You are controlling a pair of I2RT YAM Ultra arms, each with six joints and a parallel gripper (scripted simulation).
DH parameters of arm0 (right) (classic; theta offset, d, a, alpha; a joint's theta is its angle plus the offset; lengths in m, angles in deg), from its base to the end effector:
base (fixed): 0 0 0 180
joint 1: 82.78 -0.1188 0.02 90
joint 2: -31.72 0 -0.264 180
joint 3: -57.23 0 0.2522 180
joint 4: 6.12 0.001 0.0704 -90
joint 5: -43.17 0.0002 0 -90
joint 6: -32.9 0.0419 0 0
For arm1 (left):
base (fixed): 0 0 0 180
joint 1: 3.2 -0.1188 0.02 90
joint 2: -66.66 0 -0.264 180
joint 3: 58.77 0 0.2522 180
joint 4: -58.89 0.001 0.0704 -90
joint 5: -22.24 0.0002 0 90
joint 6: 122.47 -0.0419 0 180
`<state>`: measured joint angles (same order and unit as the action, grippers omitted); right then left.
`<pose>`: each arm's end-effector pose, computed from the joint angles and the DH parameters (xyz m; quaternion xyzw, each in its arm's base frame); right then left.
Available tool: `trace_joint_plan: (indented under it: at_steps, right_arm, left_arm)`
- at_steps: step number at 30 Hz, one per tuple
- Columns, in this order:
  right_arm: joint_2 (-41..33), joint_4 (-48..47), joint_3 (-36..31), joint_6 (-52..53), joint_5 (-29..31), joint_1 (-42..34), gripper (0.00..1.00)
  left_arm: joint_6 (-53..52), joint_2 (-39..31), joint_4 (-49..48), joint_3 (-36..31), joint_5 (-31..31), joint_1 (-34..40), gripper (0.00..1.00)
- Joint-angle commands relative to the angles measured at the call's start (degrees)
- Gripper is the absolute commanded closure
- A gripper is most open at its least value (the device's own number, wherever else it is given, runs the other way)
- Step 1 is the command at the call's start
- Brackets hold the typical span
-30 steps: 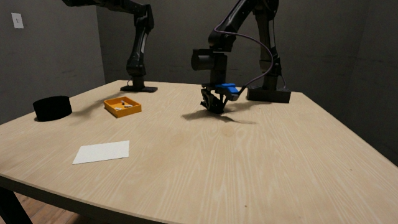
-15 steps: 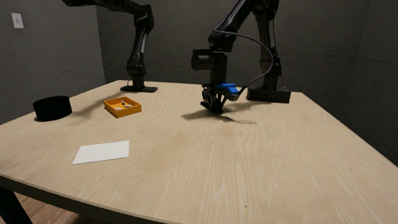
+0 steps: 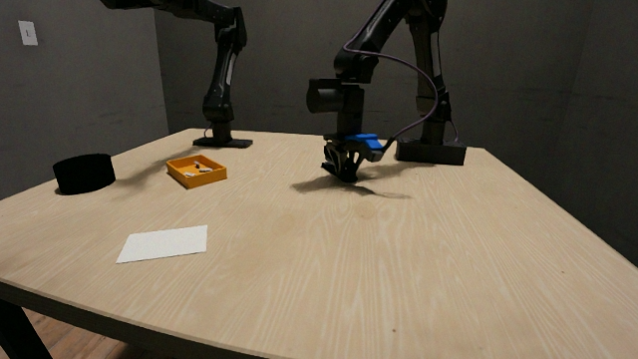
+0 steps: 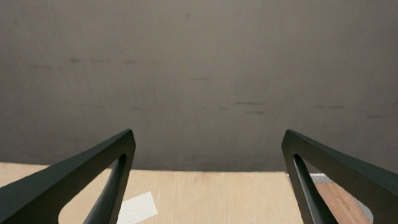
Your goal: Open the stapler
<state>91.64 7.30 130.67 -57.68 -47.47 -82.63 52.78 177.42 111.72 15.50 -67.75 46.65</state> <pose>0.2452 0.0008 0.4062 -0.0066 0.7065 -0.0006 0.7077 0.2055 -0.2420 0.1034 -0.3040 0.9526 -0.0055 0.0022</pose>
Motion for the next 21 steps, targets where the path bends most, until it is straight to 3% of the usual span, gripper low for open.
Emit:
trace_joint_plan:
  at_steps: [1,6,8,14,21]
  right_arm:
    - [-2.04,-3.98,-2.23,-3.55,-2.01,-1.03,0.00]
    - [-7.76,-9.34,-11.13,-12.17,-6.58,-3.68,0.00]
    - [-7.76,-9.34,-11.13,-12.17,-6.58,-3.68,0.00]
    - [-17.03,-14.12,-25.74,-23.86,-12.19,-9.43,0.00]
    - [-25.03,-15.39,-38.43,-38.06,-14.63,-19.34,0.00]
  left_arm:
    - [0.27,0.83,0.28,0.56,-0.02,-0.24,0.68]
    - [0.27,0.83,0.28,0.56,-0.02,-0.24,0.68]
    - [0.27,0.83,0.28,0.56,-0.02,-0.24,0.68]
    - [0.27,0.83,0.28,0.56,-0.02,-0.24,0.68]
    - [0.27,0.83,0.28,0.56,-0.02,-0.24,0.68]
